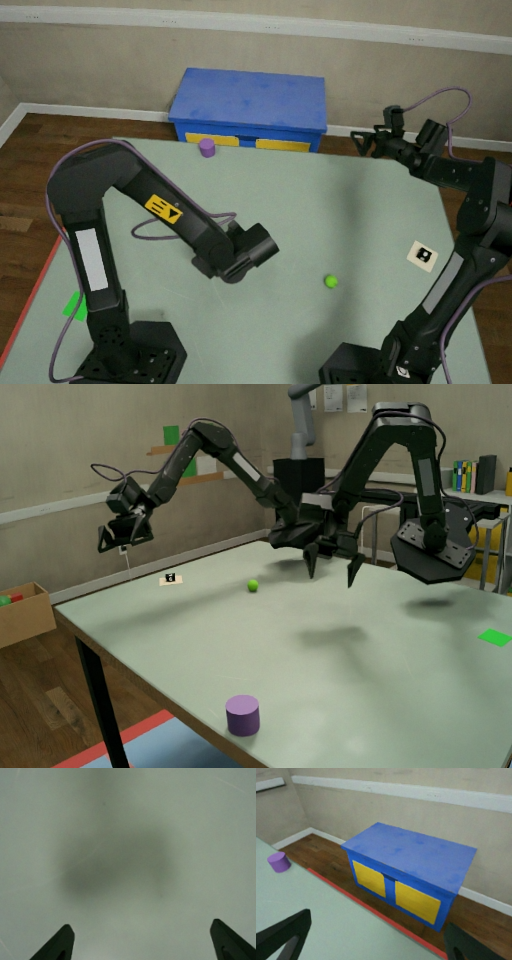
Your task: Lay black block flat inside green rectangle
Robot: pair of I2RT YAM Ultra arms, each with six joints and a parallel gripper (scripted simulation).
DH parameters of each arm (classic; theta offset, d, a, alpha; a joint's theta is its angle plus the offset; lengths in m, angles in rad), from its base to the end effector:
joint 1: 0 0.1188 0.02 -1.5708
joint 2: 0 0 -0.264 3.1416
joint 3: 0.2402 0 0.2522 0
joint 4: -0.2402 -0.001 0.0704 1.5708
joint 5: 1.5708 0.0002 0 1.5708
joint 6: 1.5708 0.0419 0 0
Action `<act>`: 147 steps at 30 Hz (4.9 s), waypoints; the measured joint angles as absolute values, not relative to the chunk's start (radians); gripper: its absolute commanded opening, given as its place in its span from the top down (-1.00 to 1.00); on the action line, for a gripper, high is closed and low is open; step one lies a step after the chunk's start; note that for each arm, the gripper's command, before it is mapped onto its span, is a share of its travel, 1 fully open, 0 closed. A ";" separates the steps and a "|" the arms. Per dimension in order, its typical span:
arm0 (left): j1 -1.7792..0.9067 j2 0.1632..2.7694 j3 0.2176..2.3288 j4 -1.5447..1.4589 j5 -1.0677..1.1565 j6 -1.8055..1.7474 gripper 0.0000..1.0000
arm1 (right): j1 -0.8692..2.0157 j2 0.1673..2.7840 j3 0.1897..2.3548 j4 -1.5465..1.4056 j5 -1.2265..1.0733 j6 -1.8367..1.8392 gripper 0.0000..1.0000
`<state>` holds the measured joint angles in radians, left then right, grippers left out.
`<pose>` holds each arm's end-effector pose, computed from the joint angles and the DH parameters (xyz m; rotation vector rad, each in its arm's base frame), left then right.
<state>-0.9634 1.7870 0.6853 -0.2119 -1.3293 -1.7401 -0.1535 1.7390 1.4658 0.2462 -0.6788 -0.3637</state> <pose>0.1833 -0.1907 0.1075 -0.8484 1.5931 0.0791 0.4185 -0.0371 0.3678 -0.6731 1.4444 0.1393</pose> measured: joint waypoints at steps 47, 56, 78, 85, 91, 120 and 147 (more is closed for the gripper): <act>-0.059 0.986 0.475 -0.511 -0.903 -1.616 -1.00 | -0.345 1.140 0.792 0.006 -0.137 -0.020 -1.00; 0.226 0.754 0.410 -0.596 -0.770 -1.547 -1.00 | -0.463 1.042 0.748 -0.188 -0.019 0.087 -1.00; 0.450 0.542 0.361 -0.659 -0.658 -1.474 -1.00 | -0.575 1.018 0.736 -0.315 0.013 0.124 -0.11; 0.441 0.542 0.362 -0.649 -0.650 -1.438 -1.00 | -0.579 1.148 0.826 -0.399 0.004 0.094 -0.11; 0.280 0.595 0.385 -0.581 -0.641 -1.321 -1.00 | -0.585 1.319 0.981 -0.475 -0.002 0.065 -0.11; -0.431 1.373 0.612 0.170 -0.489 -0.504 -1.00 | -0.593 1.631 1.252 -0.635 -0.011 0.006 -0.11; -1.039 2.038 0.786 0.865 -0.360 0.196 -1.00 | -0.594 1.646 1.272 -0.645 -0.012 0.003 -0.11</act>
